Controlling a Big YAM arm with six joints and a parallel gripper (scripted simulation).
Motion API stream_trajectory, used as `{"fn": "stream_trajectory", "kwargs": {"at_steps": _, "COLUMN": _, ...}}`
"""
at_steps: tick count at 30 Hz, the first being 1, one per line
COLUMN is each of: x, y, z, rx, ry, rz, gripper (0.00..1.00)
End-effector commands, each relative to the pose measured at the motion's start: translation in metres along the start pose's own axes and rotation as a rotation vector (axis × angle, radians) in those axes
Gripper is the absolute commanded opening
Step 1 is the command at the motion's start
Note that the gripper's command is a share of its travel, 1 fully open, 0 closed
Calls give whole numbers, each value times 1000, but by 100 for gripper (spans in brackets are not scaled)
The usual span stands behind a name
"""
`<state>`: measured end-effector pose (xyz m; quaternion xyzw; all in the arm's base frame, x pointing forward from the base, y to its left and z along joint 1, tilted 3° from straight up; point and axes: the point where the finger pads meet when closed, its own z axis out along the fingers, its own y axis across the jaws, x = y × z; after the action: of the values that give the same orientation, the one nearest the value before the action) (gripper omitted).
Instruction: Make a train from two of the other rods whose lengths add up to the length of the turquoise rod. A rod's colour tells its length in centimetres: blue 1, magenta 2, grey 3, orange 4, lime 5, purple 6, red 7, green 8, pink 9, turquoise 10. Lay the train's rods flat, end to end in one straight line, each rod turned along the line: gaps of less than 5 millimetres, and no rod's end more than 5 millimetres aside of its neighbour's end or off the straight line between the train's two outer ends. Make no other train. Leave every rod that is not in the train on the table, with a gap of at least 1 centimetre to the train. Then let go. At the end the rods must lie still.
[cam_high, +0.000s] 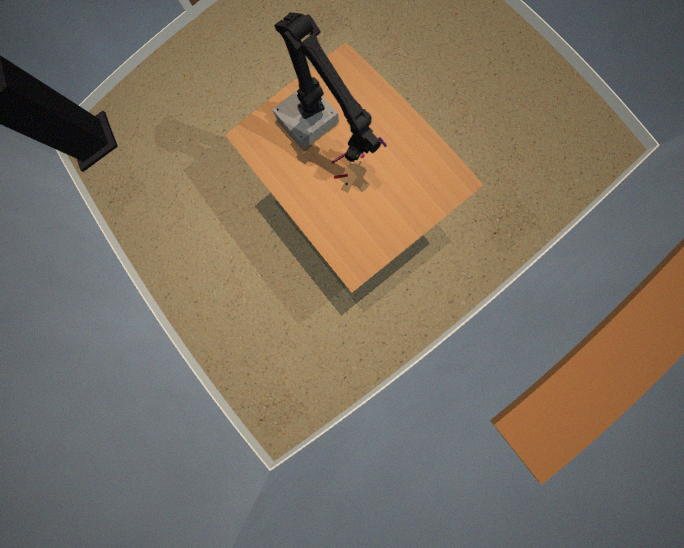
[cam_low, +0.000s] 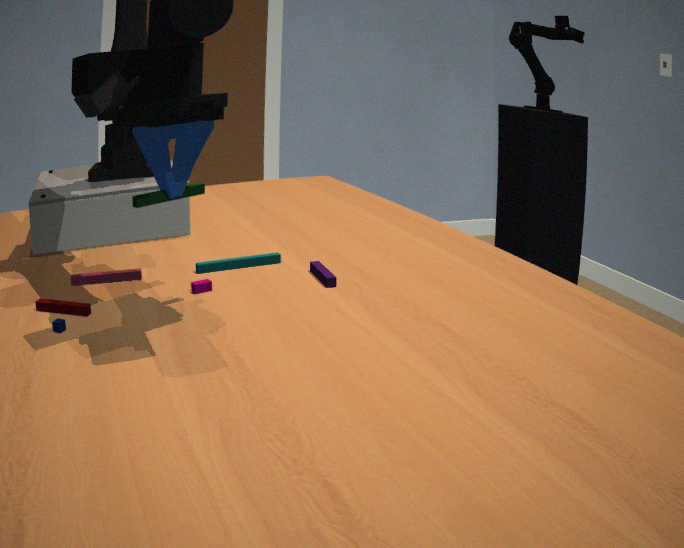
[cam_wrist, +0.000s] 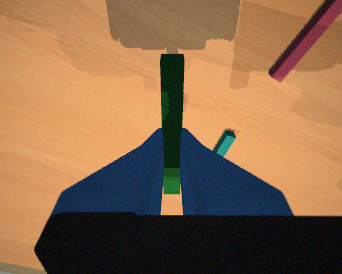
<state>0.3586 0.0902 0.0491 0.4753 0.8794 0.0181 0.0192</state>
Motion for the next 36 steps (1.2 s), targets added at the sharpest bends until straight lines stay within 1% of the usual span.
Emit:
{"fn": "stream_trajectory", "kwargs": {"at_steps": 1, "x": -7, "y": 0, "z": -5, "rx": -21, "ry": -11, "rz": 77, "gripper": 5}}
{"fn": "stream_trajectory", "kwargs": {"at_steps": 2, "x": -13, "y": -3, "z": -8, "rx": -35, "ry": -14, "rz": 142, "gripper": 5}}
{"fn": "stream_trajectory", "kwargs": {"at_steps": 3, "x": -13, "y": -4, "z": -8, "rx": -32, "ry": -14, "rz": 142, "gripper": 5}}
{"fn": "stream_trajectory", "kwargs": {"at_steps": 5, "x": -18, "y": -8, "z": -8, "rx": -35, "ry": -14, "rz": 199, "gripper": 5}}
{"fn": "stream_trajectory", "kwargs": {"at_steps": 6, "x": -18, "y": -9, "z": -6, "rx": -28, "ry": -12, "rz": 202, "gripper": 5}}
{"fn": "stream_trajectory", "kwargs": {"at_steps": 8, "x": -18, "y": -9, "z": -6, "rx": -28, "ry": -12, "rz": 202, "gripper": 5}}
{"fn": "stream_trajectory", "kwargs": {"at_steps": 9, "x": -10, "y": -8, "z": 3, "rx": -5, "ry": -4, "rz": 179, "gripper": 5}}
{"fn": "stream_trajectory", "kwargs": {"at_steps": 12, "x": -10, "y": -8, "z": 2, "rx": -5, "ry": -4, "rz": 179, "gripper": 5}}
{"fn": "stream_trajectory", "kwargs": {"at_steps": 15, "x": -16, "y": -10, "z": 2, "rx": -5, "ry": -5, "rz": 197, "gripper": 5}}
{"fn": "stream_trajectory", "kwargs": {"at_steps": 25, "x": -15, "y": -10, "z": 7, "rx": -4, "ry": -5, "rz": 190, "gripper": 5}}
{"fn": "stream_trajectory", "kwargs": {"at_steps": 30, "x": -15, "y": -10, "z": 20, "rx": -4, "ry": -4, "rz": 189, "gripper": 5}}
{"fn": "stream_trajectory", "kwargs": {"at_steps": 36, "x": -14, "y": -10, "z": 46, "rx": -3, "ry": -4, "rz": 188, "gripper": 5}}
